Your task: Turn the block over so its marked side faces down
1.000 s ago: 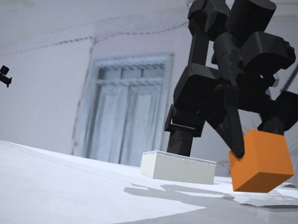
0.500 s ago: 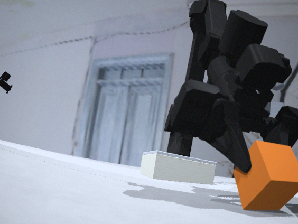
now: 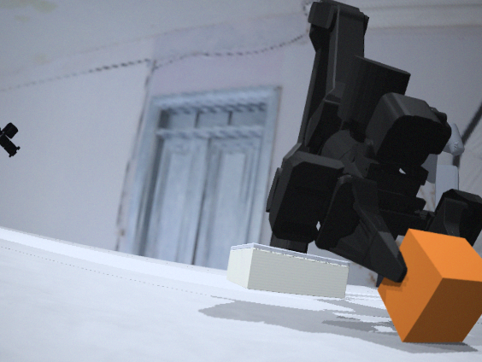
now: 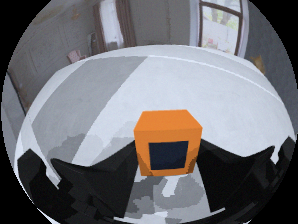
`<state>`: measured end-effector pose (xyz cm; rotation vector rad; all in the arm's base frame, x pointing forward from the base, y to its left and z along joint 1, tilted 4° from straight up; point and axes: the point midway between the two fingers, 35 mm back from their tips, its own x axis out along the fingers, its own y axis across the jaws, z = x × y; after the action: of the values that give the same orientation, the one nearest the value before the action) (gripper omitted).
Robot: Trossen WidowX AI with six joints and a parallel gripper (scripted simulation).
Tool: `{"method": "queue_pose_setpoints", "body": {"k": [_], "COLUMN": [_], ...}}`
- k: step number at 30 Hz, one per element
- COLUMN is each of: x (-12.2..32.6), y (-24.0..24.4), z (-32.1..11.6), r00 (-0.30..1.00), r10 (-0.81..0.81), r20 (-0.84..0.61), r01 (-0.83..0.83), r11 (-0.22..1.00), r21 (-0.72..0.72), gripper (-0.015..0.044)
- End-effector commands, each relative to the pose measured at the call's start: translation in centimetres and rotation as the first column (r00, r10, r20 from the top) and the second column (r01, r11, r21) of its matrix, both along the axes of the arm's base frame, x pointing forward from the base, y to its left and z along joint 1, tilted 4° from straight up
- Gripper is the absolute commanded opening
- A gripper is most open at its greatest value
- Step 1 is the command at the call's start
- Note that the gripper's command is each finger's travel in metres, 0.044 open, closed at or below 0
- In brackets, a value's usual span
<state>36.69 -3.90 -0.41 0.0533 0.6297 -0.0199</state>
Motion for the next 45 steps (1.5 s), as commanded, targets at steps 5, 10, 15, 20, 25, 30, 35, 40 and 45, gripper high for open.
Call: {"method": "queue_pose_setpoints", "body": {"k": [5, 10, 15, 20, 25, 30, 35, 40, 45], "x": [-1.34, -1.37, -1.37, -1.37, -1.37, -1.37, -1.37, -1.37, -1.37], "y": [0.35, 0.34, 0.34, 0.34, 0.34, 0.34, 0.34, 0.34, 0.34], "z": [-0.17, 0.16, 0.16, 0.16, 0.16, 0.16, 0.16, 0.16, 0.16], "r00": [0.997, 0.994, 0.994, 0.994, 0.994, 0.994, 0.994, 0.994, 0.994], "r10": [-0.001, -0.002, -0.002, -0.002, -0.002, -0.002, -0.002, -0.002, -0.002], "r20": [0.083, 0.109, 0.109, 0.109, 0.109, 0.109, 0.109, 0.109, 0.109], "r01": [0.000, 0.001, 0.001, 0.001, 0.001, 0.001, 0.001, 0.001, 0.001], "r11": [1.000, 1.000, 1.000, 1.000, 1.000, 1.000, 1.000, 1.000, 1.000], "r21": [0.008, 0.008, 0.008, 0.008, 0.008, 0.008, 0.008, 0.008, 0.008], "gripper": [0.0000, 0.0000, 0.0000, 0.0000, 0.0053, 0.0184, 0.0315, 0.0440, 0.0440]}}
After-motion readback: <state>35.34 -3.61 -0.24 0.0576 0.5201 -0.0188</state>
